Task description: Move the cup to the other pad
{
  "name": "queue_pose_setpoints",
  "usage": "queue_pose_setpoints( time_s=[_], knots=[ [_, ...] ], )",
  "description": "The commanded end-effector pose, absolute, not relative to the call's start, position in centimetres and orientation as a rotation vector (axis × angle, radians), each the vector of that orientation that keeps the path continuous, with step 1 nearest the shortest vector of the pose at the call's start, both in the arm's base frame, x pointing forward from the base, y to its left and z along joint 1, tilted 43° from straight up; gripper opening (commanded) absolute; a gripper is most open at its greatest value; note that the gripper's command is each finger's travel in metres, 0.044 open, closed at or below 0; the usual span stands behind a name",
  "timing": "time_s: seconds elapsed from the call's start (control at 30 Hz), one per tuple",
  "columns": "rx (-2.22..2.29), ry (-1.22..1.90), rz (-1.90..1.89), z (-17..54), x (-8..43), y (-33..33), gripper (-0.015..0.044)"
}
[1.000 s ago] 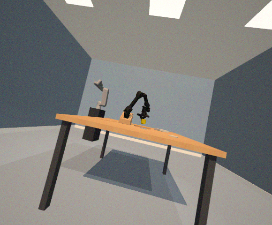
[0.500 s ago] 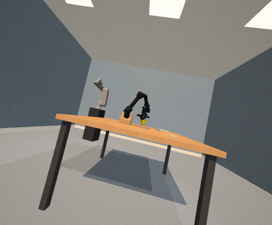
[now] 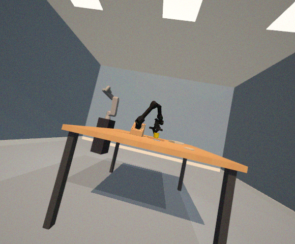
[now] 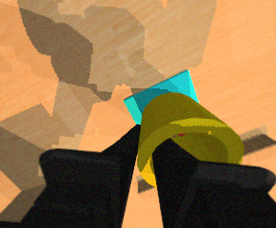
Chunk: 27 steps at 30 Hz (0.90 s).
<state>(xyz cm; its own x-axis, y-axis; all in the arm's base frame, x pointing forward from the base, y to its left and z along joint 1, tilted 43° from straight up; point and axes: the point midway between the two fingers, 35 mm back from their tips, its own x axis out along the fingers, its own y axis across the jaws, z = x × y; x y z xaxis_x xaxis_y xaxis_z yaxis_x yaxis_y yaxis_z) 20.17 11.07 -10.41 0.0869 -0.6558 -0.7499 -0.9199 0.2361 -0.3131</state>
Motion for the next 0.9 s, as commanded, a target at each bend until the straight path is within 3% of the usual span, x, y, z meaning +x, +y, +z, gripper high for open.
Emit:
queue_pose_setpoints(
  time_s=[0.0,0.5,0.7,0.87],
  knots=[
    [-1.506,1.648,0.384,-10.89,19.99,10.43,0.0],
    [-1.494,1.645,0.382,-10.79,20.15,10.68,0.0],
    [-1.494,1.645,0.382,-10.79,20.15,10.68,0.0147],
    [-1.494,1.645,0.382,-10.73,20.15,10.74,0.0147]
  ],
)
